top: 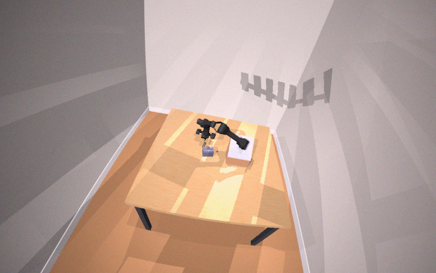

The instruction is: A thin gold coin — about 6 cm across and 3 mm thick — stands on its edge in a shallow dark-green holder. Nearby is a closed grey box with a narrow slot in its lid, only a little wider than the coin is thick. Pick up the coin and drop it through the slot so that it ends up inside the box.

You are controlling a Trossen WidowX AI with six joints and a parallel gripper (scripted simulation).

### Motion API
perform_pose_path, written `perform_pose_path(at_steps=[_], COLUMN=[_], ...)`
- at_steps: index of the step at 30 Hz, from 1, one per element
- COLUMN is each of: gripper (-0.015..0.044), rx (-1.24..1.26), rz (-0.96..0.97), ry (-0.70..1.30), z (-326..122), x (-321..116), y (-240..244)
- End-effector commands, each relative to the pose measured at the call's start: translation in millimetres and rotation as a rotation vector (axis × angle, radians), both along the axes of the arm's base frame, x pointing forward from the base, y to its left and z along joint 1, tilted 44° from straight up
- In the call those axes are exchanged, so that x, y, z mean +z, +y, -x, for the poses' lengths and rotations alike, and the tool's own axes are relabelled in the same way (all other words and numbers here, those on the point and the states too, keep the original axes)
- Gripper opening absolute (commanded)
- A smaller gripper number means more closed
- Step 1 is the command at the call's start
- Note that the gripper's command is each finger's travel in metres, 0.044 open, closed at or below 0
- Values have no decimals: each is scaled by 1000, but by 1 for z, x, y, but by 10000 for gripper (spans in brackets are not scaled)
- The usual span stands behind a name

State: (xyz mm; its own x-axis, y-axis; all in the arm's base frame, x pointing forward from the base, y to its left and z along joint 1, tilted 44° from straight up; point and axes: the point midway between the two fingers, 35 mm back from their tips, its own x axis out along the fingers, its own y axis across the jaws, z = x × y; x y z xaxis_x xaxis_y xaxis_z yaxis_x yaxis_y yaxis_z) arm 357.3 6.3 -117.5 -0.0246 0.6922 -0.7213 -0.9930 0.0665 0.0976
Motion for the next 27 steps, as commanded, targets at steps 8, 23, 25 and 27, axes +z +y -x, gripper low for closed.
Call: perform_pose_path(at_steps=[8, 23, 25, 27], gripper=[0, 0, 0, 0], rx=[3, -259, -309, -359], rz=[4, 11, 13, 14], ry=[-14, 236, 284, 332], z=[-1, 0, 0, 0], x=[24, 27, 28, 28], y=[-21, -20, -20, -19])
